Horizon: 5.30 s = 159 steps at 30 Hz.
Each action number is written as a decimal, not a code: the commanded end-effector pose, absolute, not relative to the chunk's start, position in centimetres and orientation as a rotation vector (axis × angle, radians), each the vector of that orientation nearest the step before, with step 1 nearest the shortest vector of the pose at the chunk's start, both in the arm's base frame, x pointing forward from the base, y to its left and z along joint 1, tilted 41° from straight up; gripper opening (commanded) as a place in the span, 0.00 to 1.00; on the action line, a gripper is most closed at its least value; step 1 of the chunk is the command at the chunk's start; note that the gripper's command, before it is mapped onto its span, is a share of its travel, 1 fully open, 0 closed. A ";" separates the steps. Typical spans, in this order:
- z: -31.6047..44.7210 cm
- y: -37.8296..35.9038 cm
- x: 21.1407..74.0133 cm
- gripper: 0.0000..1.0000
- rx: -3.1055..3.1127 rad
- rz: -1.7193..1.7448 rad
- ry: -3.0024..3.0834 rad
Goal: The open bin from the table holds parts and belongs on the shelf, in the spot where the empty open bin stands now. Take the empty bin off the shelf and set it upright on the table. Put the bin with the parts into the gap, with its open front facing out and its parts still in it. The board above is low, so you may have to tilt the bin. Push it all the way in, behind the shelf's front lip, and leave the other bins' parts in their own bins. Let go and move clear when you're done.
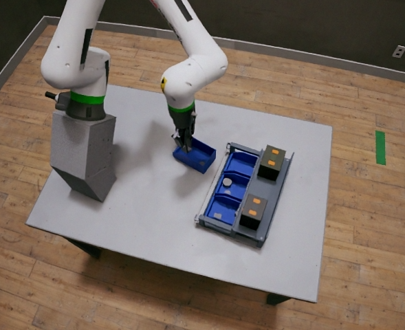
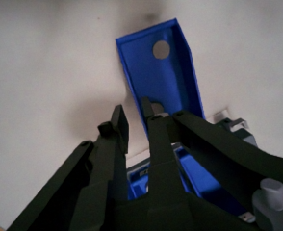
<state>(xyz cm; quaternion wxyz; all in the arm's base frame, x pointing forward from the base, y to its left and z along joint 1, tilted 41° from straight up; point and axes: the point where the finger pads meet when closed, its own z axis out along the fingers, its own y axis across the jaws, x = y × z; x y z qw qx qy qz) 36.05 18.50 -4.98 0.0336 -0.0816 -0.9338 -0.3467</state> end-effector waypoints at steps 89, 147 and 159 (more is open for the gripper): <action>-9.7 22.6 36.1 0.24 -0.251 -1.067 -2.874; -13.0 25.5 36.1 0.24 -0.251 -1.067 -2.874; -13.0 25.5 36.1 0.24 -0.251 -1.067 -2.874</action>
